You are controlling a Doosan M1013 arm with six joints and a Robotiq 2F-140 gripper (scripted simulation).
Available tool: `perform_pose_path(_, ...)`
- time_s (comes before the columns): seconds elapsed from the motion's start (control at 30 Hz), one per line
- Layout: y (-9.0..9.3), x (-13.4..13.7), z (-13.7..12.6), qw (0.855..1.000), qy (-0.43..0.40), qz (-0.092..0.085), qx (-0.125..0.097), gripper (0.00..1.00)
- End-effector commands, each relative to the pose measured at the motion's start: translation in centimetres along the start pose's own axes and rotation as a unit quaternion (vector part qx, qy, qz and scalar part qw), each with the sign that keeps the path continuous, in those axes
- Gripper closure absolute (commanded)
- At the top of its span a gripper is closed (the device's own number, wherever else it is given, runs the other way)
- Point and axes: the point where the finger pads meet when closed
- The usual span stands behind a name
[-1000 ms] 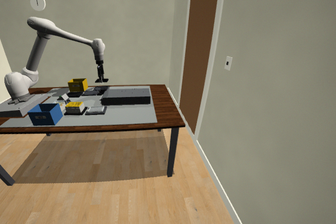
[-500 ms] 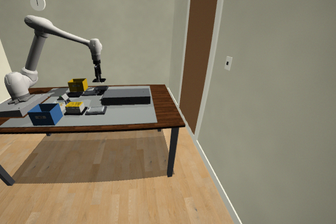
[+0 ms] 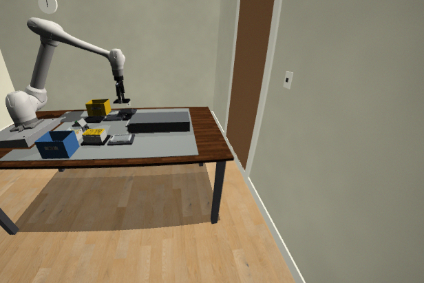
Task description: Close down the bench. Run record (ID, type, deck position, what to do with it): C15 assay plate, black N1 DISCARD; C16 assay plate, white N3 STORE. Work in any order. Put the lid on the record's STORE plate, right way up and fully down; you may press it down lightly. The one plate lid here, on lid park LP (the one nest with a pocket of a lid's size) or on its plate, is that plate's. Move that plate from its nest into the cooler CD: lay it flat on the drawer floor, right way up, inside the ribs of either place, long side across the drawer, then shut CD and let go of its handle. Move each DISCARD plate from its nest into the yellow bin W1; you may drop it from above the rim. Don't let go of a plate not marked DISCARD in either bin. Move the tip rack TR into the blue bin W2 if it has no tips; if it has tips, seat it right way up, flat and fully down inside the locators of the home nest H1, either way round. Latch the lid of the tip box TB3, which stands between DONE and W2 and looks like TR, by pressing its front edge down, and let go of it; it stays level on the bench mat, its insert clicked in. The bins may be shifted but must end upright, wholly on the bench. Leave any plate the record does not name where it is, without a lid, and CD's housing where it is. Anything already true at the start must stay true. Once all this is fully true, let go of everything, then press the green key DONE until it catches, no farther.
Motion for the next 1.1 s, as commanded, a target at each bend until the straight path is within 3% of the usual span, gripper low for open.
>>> perform_pose_path(0.0, 0.0, -0.1, -0.6, 1.000, 0.000, 0.000, 0.000, 1.00)
perform_pose_path(1.07, 0.0, -1.8, -7.8, 1.000, 0.000, 0.000, 0.000, 1.00)
Point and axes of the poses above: the point where the finger pads meet when closed, its own y axis out along the fingers, its own x axis across the jaws, z = x × y, and after that the axes turned 7 degrees about y, right-handed
